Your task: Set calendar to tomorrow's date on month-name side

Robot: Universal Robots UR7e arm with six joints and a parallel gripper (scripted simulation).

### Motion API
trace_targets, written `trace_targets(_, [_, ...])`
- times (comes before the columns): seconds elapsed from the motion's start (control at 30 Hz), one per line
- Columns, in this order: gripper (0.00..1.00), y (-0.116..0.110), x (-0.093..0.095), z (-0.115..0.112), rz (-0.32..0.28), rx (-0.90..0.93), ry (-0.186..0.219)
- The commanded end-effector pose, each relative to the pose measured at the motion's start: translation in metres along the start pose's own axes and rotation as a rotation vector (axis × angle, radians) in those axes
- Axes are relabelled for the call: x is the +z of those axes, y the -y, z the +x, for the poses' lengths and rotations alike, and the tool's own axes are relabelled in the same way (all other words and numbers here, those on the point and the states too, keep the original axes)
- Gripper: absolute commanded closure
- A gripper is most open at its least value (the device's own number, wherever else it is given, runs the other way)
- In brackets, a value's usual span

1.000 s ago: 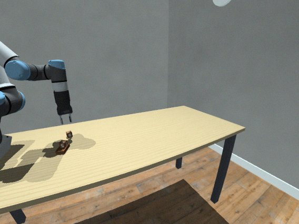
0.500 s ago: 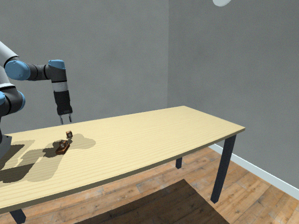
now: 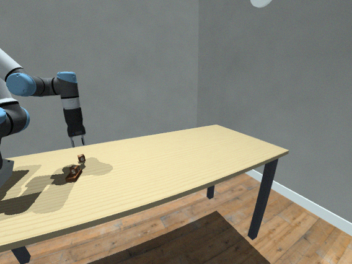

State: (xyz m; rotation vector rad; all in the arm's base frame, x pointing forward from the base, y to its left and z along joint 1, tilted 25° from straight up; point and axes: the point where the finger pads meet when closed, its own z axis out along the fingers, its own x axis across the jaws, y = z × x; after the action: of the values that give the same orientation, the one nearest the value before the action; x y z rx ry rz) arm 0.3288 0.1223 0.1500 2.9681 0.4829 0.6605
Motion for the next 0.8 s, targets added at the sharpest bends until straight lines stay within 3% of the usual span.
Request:
trace_targets(0.0, [0.13,0.0,0.004,0.0,0.0,0.0,-0.001])
trace_targets(0.77, [0.13,0.0,0.035,0.0,0.0,0.0,-0.001])
